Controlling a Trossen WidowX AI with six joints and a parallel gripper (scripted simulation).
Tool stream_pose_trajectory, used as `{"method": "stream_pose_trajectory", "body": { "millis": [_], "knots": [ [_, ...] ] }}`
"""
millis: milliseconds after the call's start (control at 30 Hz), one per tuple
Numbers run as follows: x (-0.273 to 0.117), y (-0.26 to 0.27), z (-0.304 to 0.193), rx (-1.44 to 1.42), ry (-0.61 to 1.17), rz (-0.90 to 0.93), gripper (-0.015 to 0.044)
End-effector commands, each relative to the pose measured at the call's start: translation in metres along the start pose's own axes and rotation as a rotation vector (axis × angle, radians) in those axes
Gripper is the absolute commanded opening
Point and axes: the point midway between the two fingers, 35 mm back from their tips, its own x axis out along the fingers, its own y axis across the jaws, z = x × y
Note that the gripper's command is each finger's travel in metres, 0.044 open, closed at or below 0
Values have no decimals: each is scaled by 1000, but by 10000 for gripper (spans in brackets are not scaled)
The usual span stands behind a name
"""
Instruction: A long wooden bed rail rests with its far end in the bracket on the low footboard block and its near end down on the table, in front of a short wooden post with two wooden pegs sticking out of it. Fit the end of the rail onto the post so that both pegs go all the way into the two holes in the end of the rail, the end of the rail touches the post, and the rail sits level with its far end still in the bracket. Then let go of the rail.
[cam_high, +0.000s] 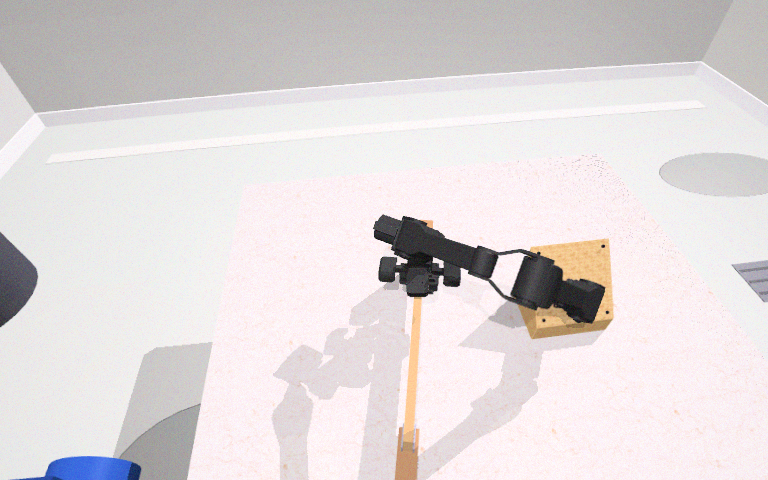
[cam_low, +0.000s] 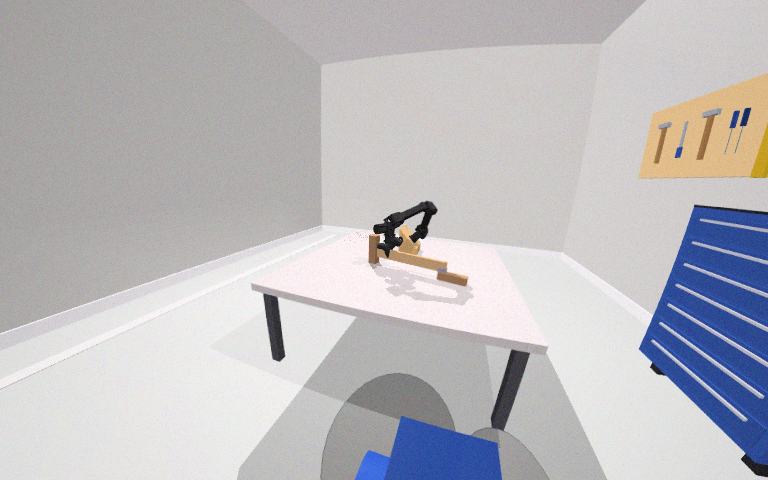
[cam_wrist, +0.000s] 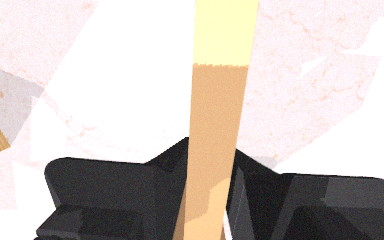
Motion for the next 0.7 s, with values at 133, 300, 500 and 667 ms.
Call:
{"method": "stream_pose_trajectory", "body": {
  "millis": [133,300,500,667],
  "knots": [
    [-1,-1,-4,0,1,-4,0],
    [0,0,-3,1,-1,0,26],
    [0,0,-3,1,-1,0,184],
    [0,0,-3,1,-1,0,315]
  ]
}}
